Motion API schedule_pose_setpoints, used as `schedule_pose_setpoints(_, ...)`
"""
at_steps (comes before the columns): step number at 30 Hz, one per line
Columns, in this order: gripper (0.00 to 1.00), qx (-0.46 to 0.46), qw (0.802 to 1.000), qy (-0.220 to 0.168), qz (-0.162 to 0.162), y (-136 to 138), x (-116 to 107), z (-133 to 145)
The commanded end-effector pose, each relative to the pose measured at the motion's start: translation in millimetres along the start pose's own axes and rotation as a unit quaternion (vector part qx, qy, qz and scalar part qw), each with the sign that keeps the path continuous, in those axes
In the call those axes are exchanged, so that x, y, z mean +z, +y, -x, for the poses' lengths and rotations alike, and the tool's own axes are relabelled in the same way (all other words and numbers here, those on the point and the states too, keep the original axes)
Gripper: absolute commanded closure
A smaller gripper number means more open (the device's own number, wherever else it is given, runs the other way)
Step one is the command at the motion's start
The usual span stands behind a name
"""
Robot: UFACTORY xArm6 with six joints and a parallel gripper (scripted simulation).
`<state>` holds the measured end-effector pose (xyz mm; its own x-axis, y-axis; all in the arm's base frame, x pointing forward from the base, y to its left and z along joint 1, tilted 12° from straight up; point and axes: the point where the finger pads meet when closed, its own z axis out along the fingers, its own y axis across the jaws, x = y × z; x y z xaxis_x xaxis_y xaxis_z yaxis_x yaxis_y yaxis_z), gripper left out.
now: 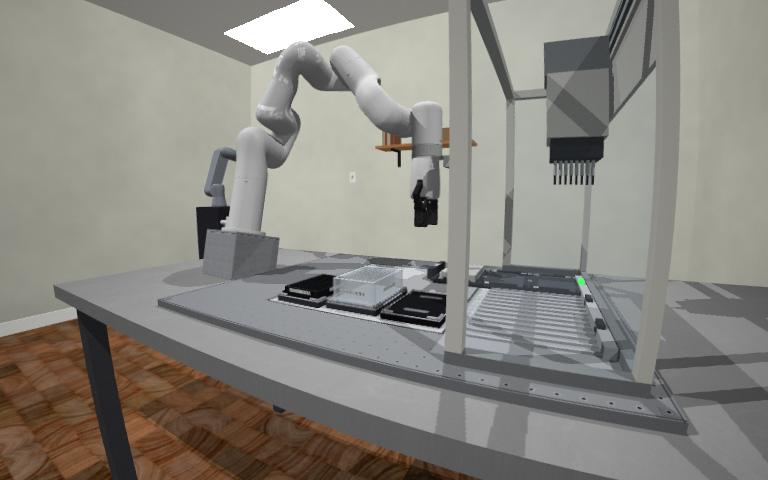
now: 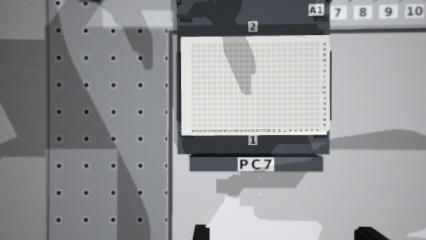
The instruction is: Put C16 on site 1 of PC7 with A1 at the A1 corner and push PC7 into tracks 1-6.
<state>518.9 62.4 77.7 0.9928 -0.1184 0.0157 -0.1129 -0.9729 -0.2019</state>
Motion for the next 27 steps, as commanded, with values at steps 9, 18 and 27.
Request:
schedule_pose_setpoints(9,0.18,0.0,1.0,0.002,0.0,0,-20,-1)
schedule_pose_setpoints(18,0.18,0.0,1.0,0.002,0.0,0,-35,-1)
schedule_pose_setpoints(27,0.18,0.0,1.0,0.002,0.0,0,-42,-1)
